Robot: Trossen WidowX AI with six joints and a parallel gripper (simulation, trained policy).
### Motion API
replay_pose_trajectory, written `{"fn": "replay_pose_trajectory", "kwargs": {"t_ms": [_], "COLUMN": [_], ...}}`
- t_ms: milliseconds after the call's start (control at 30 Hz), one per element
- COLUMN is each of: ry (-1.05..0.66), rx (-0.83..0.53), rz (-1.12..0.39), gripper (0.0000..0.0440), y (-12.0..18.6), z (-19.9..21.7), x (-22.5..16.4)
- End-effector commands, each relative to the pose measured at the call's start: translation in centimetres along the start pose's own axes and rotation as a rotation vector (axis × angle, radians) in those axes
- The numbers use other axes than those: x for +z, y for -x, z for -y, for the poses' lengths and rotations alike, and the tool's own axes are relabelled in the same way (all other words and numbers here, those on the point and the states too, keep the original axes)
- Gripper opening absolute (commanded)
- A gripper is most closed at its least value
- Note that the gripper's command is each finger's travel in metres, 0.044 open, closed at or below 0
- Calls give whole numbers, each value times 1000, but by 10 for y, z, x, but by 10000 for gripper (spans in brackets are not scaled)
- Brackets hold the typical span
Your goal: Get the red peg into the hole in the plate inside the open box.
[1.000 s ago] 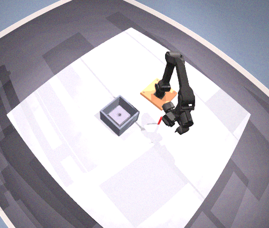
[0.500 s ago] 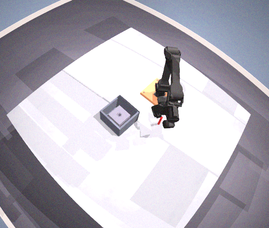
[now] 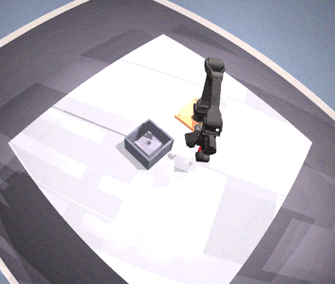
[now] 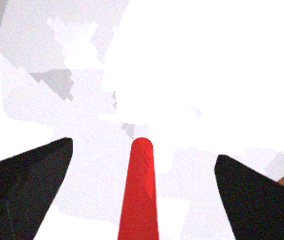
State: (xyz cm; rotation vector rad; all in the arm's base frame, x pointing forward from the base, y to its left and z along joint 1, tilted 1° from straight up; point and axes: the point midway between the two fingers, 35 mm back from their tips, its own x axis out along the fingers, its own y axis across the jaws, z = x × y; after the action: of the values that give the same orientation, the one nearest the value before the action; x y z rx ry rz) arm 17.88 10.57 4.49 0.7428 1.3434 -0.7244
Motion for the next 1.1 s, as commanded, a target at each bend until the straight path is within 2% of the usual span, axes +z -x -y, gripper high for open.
{"fn": "replay_pose_trajectory", "kwargs": {"t_ms": [0, 333, 533, 1067], "ry": [-27, -49, -10, 62], "rx": [-7, -11, 24, 90], "rz": [-18, -84, -18, 138], "gripper": [281, 18, 3, 0], "y": [-5, -5, 12, 71], "z": [4, 6, 5, 1], "x": [-1, -2, 13, 62]}}
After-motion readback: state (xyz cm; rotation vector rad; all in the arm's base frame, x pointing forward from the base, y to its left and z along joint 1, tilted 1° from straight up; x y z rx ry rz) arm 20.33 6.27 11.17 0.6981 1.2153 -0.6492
